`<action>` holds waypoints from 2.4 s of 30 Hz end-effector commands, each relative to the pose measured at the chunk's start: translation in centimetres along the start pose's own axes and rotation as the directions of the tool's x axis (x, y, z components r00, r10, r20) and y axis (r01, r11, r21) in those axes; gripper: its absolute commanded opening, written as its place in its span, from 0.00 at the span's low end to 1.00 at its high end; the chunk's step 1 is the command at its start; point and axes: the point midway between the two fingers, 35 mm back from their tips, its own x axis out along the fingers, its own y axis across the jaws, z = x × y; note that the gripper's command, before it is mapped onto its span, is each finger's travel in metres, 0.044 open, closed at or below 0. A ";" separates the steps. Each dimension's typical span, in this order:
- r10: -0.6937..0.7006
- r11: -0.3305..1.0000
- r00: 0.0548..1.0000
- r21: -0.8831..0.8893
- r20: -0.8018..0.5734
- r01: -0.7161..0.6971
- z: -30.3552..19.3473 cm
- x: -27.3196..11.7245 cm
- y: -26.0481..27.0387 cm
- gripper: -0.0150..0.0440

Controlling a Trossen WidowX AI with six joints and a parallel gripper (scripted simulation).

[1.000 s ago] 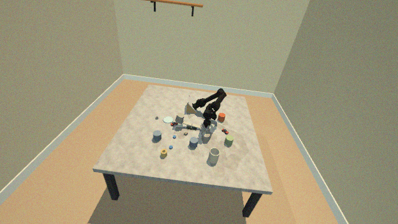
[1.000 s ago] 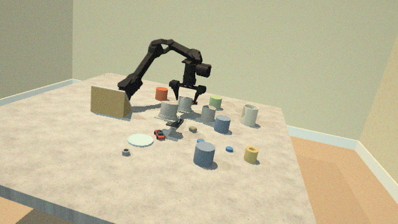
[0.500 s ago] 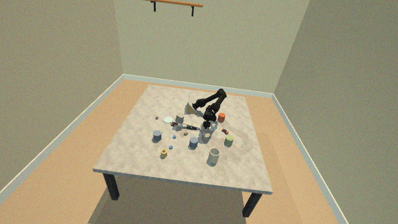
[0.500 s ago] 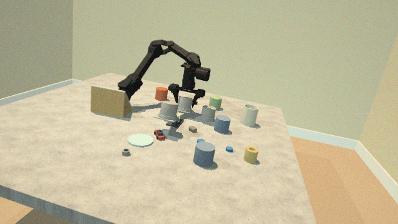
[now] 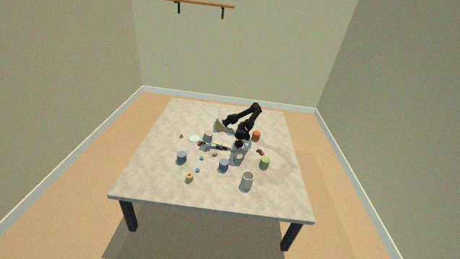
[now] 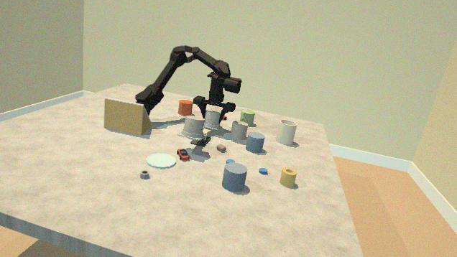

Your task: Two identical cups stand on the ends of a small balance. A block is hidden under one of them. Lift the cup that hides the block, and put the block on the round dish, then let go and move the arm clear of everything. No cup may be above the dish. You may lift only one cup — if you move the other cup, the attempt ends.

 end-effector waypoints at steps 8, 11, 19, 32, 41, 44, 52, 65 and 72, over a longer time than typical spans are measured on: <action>-0.023 1.000 1.000 0.017 -0.001 0.023 0.0 -1.4 -0.3 0.25; -0.029 0.999 1.000 0.021 -0.003 0.029 0.0 -1.8 -0.3 0.25; -0.045 0.998 0.999 0.032 -0.006 0.045 0.0 -2.8 -0.4 0.25; -0.070 0.996 0.997 0.049 -0.011 0.070 0.0 -4.5 -0.5 0.25; -0.087 0.994 0.996 0.060 -0.016 0.088 -0.1 -5.7 -0.5 0.25; -0.093 0.994 0.996 0.064 -0.017 0.094 -0.1 -6.1 -0.5 0.25; -0.108 0.991 0.994 0.075 -0.021 0.110 -0.1 -7.2 -0.5 0.25; -0.133 0.987 0.991 0.092 -0.028 0.135 -0.1 -8.9 -0.3 0.25; -0.146 0.984 0.989 0.102 -0.032 0.148 0.0 -9.8 -0.1 0.25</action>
